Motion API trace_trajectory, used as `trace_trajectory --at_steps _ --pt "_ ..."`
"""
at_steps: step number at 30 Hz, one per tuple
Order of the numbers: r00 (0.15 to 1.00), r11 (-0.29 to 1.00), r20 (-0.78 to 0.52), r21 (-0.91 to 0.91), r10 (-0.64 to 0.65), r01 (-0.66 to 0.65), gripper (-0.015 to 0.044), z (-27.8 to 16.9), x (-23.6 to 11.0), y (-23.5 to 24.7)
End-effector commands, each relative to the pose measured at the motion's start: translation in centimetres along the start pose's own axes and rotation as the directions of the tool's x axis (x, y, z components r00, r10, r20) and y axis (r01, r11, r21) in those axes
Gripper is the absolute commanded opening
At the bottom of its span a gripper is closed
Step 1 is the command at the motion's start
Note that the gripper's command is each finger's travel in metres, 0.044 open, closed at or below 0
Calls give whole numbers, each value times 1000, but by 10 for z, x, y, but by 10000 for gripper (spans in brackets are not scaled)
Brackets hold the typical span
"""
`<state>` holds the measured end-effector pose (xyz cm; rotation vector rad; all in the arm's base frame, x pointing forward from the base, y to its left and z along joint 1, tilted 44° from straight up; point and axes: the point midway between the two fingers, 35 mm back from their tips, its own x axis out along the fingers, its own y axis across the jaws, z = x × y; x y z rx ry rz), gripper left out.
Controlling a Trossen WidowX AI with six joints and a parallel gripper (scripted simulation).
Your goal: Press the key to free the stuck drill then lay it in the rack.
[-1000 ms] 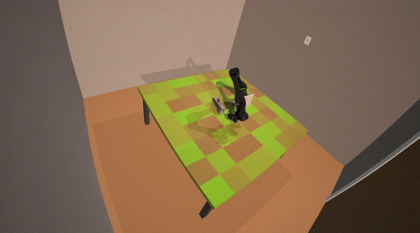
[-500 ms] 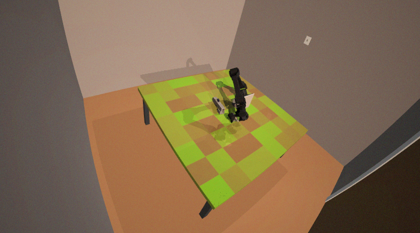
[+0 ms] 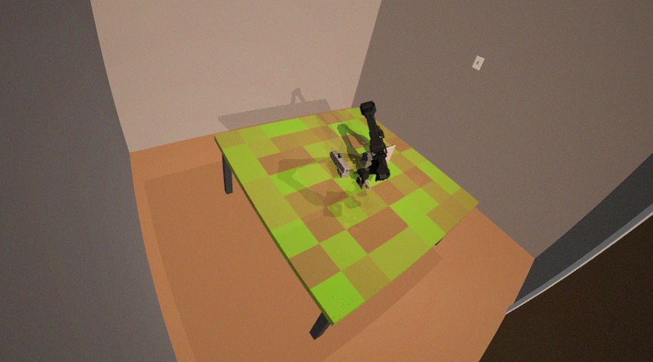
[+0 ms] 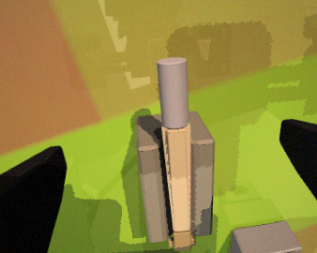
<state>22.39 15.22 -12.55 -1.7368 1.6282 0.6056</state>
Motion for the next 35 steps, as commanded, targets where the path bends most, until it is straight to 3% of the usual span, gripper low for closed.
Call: trace_trajectory --at_steps 1,7,11,19,26,35 --pt "1000 1000 13 9 -3 3 440 2 -18 -3" --pt "1000 1000 10 15 0 -1 440 2 -17 -2" --pt "998 992 57 122 30 -37 440 0 -21 -6" --pt "974 928 198 329 111 -172 440 -31 -17 -59" --pt "942 859 321 451 95 -241 440 -75 -8 -106" --pt "902 719 432 636 -30 -280 440 -170 14 -164"
